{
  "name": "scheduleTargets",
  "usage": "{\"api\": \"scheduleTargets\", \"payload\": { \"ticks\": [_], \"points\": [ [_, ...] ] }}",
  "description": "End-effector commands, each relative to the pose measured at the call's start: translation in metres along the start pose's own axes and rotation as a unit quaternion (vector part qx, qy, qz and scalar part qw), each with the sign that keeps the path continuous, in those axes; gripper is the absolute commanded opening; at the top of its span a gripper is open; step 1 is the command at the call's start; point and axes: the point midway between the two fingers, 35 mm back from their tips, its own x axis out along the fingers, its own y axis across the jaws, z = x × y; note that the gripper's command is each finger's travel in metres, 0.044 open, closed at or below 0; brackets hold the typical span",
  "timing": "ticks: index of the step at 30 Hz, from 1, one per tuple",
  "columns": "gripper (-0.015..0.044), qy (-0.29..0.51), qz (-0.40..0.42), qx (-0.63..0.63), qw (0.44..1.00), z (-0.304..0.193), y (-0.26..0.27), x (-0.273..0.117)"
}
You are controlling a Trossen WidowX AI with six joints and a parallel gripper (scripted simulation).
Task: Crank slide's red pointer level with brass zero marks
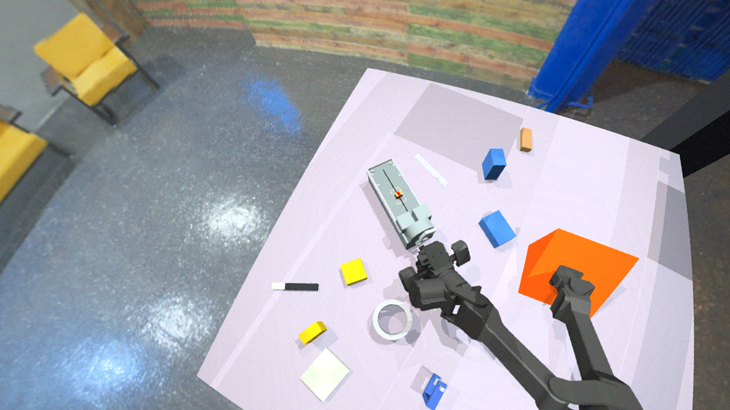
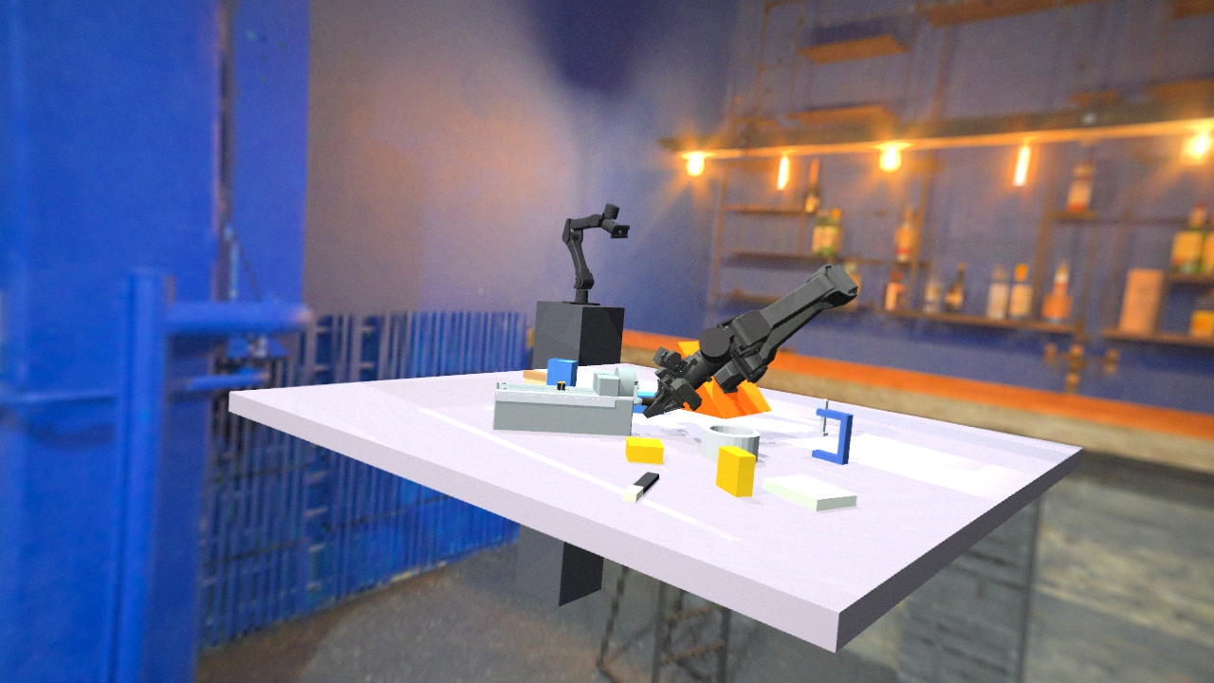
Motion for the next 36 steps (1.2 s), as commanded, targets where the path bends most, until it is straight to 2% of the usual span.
{"api": "scheduleTargets", "payload": {
  "ticks": [1, 27, 36],
  "points": [
    [0.0, -0.001, 0.002, 0.002, 1.0, 0.0004, 0.0011, -0.0005],
    [0.0, 0.0, 0.0, 0.0, 1.0, -0.0001, 0.0001, 0.0],
    [0.0236, 0.0, 0.0, 0.0, 1.0, -0.0001, 0.0001, 0.0]
  ]
}}
